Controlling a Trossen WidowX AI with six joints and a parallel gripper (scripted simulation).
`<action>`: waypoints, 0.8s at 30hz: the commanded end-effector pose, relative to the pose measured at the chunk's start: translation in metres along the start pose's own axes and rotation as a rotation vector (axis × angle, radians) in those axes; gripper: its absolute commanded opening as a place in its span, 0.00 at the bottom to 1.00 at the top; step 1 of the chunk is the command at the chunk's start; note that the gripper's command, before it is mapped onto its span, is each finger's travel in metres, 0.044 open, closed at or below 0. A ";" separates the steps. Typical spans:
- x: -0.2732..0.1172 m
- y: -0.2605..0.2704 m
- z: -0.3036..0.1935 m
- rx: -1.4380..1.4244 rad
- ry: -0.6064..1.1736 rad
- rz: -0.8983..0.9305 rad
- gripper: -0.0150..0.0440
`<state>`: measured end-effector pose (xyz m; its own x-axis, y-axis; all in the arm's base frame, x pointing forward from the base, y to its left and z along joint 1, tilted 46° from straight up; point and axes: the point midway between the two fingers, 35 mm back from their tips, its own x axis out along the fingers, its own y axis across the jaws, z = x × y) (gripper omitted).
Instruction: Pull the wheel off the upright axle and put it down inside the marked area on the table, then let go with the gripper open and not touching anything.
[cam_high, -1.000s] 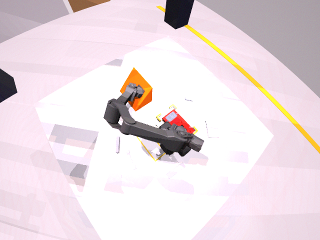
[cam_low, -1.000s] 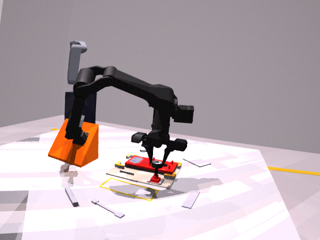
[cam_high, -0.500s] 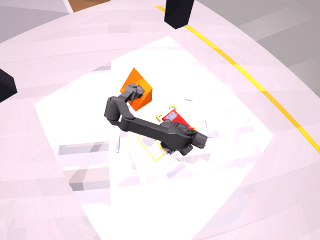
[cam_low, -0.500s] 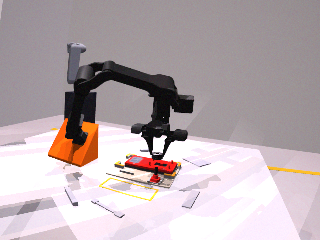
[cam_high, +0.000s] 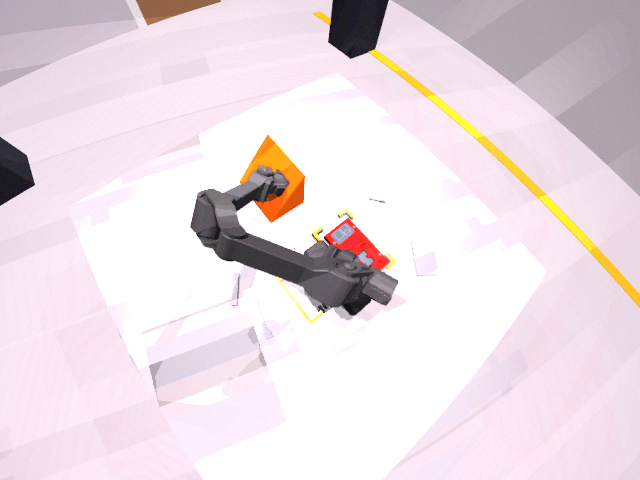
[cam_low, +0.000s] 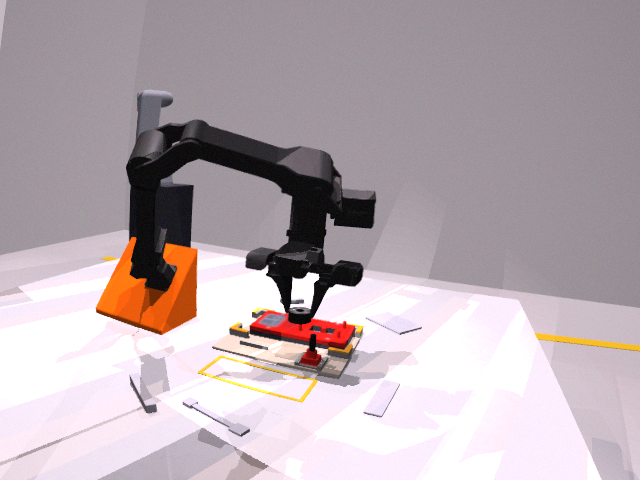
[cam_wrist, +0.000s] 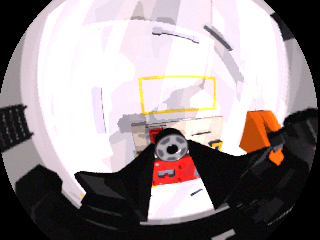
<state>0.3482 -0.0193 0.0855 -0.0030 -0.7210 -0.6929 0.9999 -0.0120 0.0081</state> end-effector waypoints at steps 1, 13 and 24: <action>-0.002 -0.008 0.013 -0.003 -0.002 0.003 0.25; -0.004 -0.029 0.043 -0.001 -0.002 0.004 0.25; -0.005 -0.046 0.062 0.001 -0.003 0.004 0.25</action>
<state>0.3057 -0.0556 0.1291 -0.0015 -0.7214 -0.6925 0.9998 -0.0143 0.0128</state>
